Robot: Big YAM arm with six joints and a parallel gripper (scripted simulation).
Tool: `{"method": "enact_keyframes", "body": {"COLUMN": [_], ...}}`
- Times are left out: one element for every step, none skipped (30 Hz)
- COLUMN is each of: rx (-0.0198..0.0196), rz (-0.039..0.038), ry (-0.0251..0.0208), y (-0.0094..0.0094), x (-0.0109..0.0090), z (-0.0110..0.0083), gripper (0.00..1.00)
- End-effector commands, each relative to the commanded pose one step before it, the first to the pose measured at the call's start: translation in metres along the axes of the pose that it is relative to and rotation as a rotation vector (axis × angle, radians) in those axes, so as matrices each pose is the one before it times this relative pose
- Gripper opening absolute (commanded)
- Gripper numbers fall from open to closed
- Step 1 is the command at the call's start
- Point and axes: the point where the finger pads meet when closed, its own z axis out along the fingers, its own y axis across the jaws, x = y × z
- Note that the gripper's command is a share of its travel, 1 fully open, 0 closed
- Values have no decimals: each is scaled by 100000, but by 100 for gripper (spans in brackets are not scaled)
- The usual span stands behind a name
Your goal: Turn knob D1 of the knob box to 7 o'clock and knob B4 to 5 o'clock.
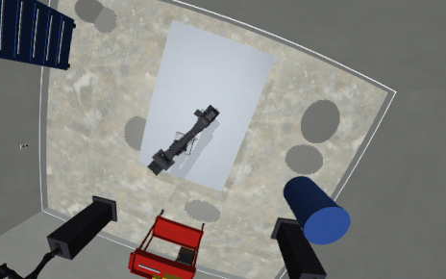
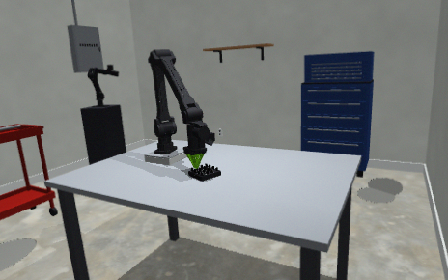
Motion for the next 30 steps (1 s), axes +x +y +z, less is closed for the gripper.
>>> {"method": "enact_keyframes", "body": {"rx": [1820, 2, 2, 2, 3, 2, 3, 3, 0, 0, 4, 4, 4, 5, 5, 5, 6, 140, 58, 6, 7, 8, 8, 8, 226, 0, 0, 139, 22, 16], "rz": [2522, 352, 408, 466, 527, 590, 653, 720, 0, 0, 790, 858, 928, 999, 1071, 1143, 1216, 1289, 1361, 1432, 1503, 1573, 1643, 1711, 1780, 0, 0, 1844, 1908, 1970], "ry": [243, 0, 0, 0, 0, 0, 0, 0, 0, 0, 0, 0, 0, 0, 0, 0, 0, 1, 0, 0, 0, 0, 0, 0, -22, 0, 0, -16, -3, -2], "y": [-801, 0, 0, 0, -1, -1, -1, -1, 0, 0, -1, -1, -1, -1, -1, -1, -2, -71, -29, -2, -2, -2, -2, -2, -114, 0, 0, -47, -6, -4], "x": [286, 1, 1, 1, 1, 1, 0, 0, 0, 0, 0, 0, 0, 0, 0, 0, 0, 1, 0, 0, 0, 0, 0, 0, -10, 0, 0, -5, -1, -1], "z": [-310, 0, 0, 0, 0, 0, 0, -1, 0, 0, -1, -1, -1, -1, -1, -1, -1, -37, -15, -1, -1, -1, -1, -1, -61, 0, 0, -14, -1, -1], "gripper": [9, 9, 9, 9, 9, 9, 9, 9, 9, 9, 9, 9, 9, 9, 9, 9, 9, 9, 9, 9, 9, 9, 9, 9, 9, 9, 9, 9, 9, 9]}}
